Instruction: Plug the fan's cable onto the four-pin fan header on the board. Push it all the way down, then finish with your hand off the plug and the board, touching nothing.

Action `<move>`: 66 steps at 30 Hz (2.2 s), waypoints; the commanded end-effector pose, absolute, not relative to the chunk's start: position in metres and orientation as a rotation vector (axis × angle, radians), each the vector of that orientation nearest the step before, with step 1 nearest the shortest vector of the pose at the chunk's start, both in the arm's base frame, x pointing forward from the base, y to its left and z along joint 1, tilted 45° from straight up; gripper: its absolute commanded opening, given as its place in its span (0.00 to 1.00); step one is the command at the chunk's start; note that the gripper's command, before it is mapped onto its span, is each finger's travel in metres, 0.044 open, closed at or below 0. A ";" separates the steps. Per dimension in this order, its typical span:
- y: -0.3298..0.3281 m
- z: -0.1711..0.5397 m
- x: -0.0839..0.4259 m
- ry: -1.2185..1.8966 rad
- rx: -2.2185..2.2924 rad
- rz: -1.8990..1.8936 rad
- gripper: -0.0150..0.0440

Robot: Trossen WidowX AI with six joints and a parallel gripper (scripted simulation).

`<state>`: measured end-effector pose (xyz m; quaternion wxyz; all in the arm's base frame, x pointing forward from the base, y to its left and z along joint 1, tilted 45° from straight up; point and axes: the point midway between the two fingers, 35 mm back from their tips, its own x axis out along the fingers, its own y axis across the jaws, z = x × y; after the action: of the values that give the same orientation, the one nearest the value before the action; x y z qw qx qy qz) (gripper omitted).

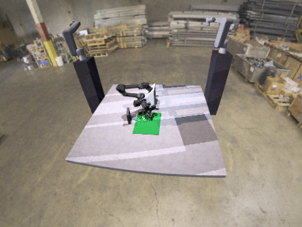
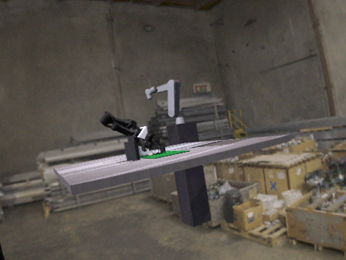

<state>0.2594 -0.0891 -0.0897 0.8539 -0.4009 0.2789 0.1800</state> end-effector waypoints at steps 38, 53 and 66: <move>-0.094 -0.095 0.258 0.587 -0.843 0.379 0.25; -0.094 -0.095 0.258 0.587 -0.843 0.379 0.25; -0.094 -0.095 0.259 0.585 -0.845 0.379 0.49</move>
<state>0.2588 -0.0937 -0.0947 0.8537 -0.4015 0.2783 0.1803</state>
